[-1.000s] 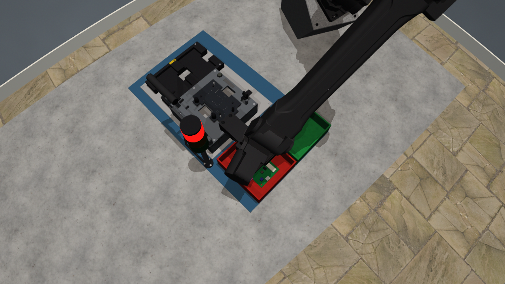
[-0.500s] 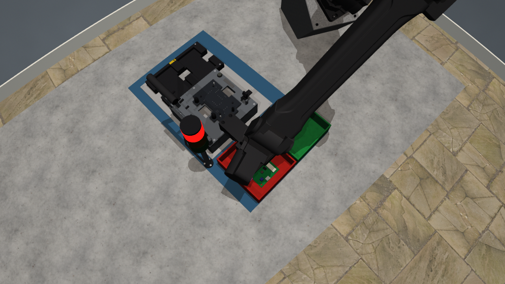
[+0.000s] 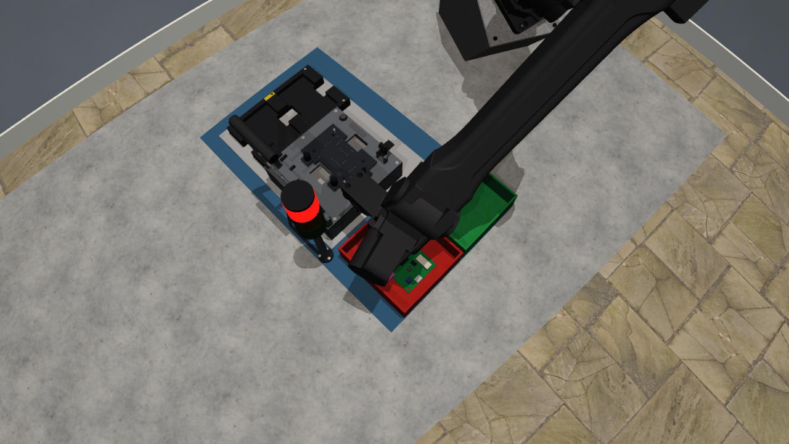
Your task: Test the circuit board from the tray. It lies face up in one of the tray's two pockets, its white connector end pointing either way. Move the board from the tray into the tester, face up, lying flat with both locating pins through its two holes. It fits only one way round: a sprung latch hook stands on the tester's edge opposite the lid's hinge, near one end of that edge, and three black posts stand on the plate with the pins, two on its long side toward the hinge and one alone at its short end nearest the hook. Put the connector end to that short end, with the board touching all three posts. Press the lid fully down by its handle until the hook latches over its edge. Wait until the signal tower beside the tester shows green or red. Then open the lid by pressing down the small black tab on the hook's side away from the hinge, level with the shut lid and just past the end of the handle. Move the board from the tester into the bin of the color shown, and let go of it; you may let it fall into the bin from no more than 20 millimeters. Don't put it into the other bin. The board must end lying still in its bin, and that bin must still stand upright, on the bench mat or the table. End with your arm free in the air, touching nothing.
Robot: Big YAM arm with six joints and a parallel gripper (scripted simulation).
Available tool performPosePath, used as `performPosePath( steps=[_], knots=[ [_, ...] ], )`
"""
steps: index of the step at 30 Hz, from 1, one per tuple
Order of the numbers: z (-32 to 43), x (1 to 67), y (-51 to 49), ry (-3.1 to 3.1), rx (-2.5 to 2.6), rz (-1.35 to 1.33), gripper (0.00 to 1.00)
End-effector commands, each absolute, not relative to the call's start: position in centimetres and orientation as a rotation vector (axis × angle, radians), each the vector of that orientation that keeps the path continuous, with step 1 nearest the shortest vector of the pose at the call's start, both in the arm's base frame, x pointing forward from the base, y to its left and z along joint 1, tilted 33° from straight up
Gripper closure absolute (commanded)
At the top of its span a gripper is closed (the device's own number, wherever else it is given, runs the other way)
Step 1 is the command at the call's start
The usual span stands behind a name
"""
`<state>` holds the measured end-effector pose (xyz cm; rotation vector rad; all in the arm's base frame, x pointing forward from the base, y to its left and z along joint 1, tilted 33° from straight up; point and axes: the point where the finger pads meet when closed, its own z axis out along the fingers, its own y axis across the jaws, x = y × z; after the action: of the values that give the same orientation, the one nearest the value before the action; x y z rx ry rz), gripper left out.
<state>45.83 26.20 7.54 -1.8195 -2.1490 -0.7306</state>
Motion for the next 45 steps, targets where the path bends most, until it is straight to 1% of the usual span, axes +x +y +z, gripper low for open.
performPosePath(
  steps=[1, 3, 12, 18, 20, 21, 27, 28, 45],
  knots=[
    [13.2, 47.6, 24.6, -2.170, -1.821, -0.846, 0.08],
    [13.2, 47.6, 24.6, -2.170, -1.821, -0.846, 0.08],
    [18.9, 46.4, 21.2, -2.176, -1.822, -0.851, 0.08],
    [21.4, 45.8, 19.7, -2.178, -1.822, -0.853, 0.08],
    [21.4, 45.8, 19.7, -2.178, -1.822, -0.853, 0.08],
    [18.9, 45.0, 20.3, -2.168, -1.809, -0.773, 0.08],
    [21.0, 45.2, 19.5, -2.178, -1.819, -0.823, 0.08],
    [21.0, 45.2, 19.6, -2.179, -1.818, -0.824, 0.00],
    [21.1, 45.3, 19.6, -2.176, -1.821, -0.830, 0.00]
  ],
)
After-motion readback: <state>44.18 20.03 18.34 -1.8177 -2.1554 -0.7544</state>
